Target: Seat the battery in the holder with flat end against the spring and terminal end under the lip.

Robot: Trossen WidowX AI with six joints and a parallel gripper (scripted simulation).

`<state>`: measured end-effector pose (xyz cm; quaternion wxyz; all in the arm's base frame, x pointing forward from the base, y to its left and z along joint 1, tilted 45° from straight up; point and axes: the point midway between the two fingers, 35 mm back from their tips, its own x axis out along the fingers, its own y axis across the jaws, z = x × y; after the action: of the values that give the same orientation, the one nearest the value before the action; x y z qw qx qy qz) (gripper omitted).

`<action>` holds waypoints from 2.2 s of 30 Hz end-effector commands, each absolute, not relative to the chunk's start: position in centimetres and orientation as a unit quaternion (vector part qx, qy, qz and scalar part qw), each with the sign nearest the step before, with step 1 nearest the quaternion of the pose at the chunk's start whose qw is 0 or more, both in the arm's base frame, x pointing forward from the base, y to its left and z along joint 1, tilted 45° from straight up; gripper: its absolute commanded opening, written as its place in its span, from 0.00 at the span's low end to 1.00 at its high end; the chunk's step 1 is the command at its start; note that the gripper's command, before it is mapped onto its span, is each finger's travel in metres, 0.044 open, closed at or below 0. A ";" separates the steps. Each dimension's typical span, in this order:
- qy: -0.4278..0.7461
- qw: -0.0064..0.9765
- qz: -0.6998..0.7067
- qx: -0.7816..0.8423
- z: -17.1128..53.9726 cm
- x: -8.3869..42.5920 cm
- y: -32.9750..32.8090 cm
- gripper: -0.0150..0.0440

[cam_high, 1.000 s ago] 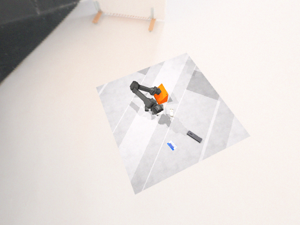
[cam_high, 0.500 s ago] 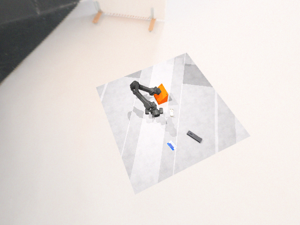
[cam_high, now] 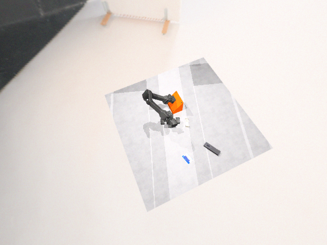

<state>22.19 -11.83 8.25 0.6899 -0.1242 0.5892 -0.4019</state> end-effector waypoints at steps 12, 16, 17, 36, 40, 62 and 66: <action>0.589 0.689 -0.404 -0.125 6.7 23.2 -10.4 0.25; 0.589 0.689 -0.404 -0.125 6.2 23.4 -9.9 0.25; 0.589 0.689 -0.404 -0.125 6.1 23.5 -9.8 0.25; 0.589 0.689 -0.403 -0.124 10.6 24.0 -3.7 0.25; 0.589 0.689 -0.404 -0.125 11.0 24.0 -3.4 0.25; 0.713 0.519 -0.033 -0.470 6.8 24.5 -5.8 0.64; 0.708 0.428 0.093 -0.554 5.5 24.5 -6.6 0.64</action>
<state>24.96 -5.21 7.67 0.5609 -0.4301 0.7032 -0.0768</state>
